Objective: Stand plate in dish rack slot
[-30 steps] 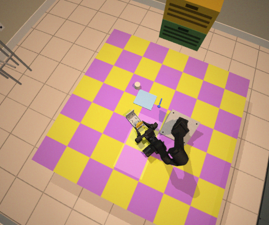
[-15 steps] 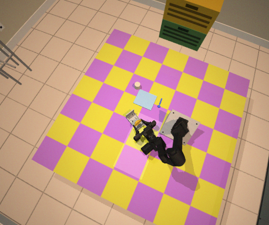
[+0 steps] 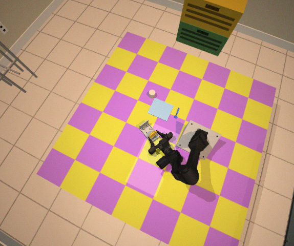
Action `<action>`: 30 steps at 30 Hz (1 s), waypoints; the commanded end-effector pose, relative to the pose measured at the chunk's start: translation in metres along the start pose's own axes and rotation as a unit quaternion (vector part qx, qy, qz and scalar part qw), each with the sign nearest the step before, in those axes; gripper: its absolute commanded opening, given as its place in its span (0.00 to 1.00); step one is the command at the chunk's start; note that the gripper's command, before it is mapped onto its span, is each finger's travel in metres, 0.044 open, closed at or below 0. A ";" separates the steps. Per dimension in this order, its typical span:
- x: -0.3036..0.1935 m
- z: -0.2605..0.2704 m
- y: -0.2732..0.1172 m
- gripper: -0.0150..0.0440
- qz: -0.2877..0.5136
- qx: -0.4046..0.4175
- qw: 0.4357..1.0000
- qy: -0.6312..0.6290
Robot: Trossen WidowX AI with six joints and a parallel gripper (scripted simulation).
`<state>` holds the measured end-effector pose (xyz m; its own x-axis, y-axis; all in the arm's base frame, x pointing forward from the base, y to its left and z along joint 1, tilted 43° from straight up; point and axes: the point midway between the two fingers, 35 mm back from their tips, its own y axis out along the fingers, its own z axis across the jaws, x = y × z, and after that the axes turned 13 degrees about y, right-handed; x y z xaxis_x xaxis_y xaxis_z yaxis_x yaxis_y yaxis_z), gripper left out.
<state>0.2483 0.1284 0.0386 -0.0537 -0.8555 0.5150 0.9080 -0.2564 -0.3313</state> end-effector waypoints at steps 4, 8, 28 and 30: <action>0.001 0.000 0.000 0.25 0.000 -0.001 1.000 -0.002; 0.000 0.000 0.000 0.43 0.000 0.000 1.000 0.001; 0.017 0.010 0.000 0.93 0.000 -0.004 1.000 -0.001; 0.030 0.017 0.000 0.93 0.000 -0.006 1.000 -0.002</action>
<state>0.2525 0.1196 0.0556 -0.0507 -0.8552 0.5158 0.9047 -0.2581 -0.3389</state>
